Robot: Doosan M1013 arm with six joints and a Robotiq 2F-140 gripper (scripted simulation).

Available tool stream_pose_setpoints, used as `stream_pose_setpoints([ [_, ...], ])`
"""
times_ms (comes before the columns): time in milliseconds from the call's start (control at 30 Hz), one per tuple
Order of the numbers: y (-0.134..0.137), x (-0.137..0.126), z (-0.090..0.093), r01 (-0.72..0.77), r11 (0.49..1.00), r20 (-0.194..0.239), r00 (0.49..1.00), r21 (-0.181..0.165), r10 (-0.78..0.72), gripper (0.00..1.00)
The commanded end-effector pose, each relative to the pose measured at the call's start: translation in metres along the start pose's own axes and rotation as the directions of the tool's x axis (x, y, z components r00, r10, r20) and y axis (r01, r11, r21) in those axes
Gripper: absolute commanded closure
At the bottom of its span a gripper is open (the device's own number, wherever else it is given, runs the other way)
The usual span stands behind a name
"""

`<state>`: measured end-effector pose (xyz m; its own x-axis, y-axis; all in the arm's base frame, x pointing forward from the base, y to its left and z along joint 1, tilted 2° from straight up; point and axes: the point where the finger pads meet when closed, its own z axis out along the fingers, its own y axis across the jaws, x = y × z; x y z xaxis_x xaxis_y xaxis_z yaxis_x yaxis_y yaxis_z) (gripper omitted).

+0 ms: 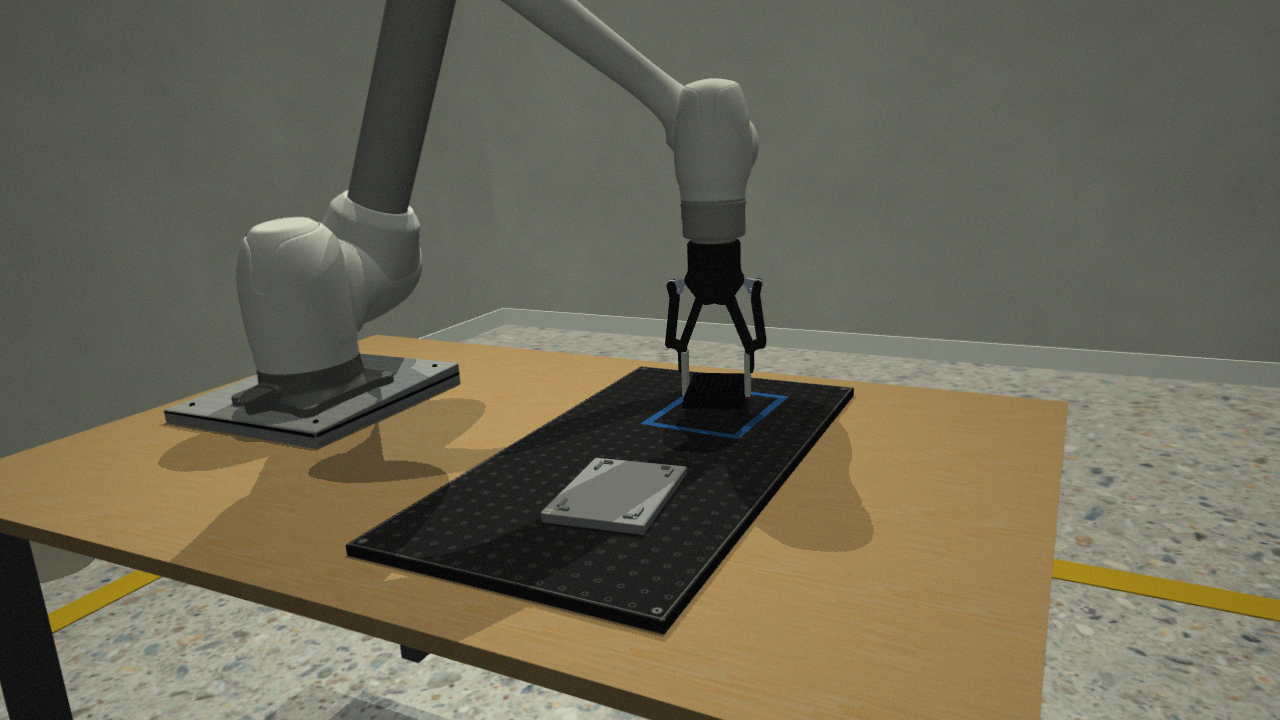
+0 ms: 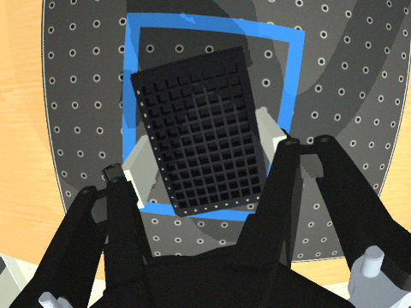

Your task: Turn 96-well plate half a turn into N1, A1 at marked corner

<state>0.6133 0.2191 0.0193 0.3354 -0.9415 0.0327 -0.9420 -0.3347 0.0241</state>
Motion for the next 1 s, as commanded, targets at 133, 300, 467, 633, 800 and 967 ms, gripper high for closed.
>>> stream_pose_setpoints([
  [133,0.000,0.000,0.003,0.000,1.000,0.000,1.000,0.000,0.000,1.00],
  [300,0.000,0.000,0.007,0.000,1.000,0.000,1.000,0.000,0.000,1.00],
  [467,0.000,0.000,0.010,0.000,1.000,0.000,1.000,0.000,0.000,1.00],
  [633,0.000,0.000,0.012,0.000,1.000,0.000,1.000,0.000,0.000,1.00],
  [800,0.000,0.000,0.015,0.000,1.000,0.000,1.000,0.000,0.000,1.00],
  [967,0.000,0.000,0.019,0.000,1.000,0.000,1.000,0.000,0.000,1.00],
])
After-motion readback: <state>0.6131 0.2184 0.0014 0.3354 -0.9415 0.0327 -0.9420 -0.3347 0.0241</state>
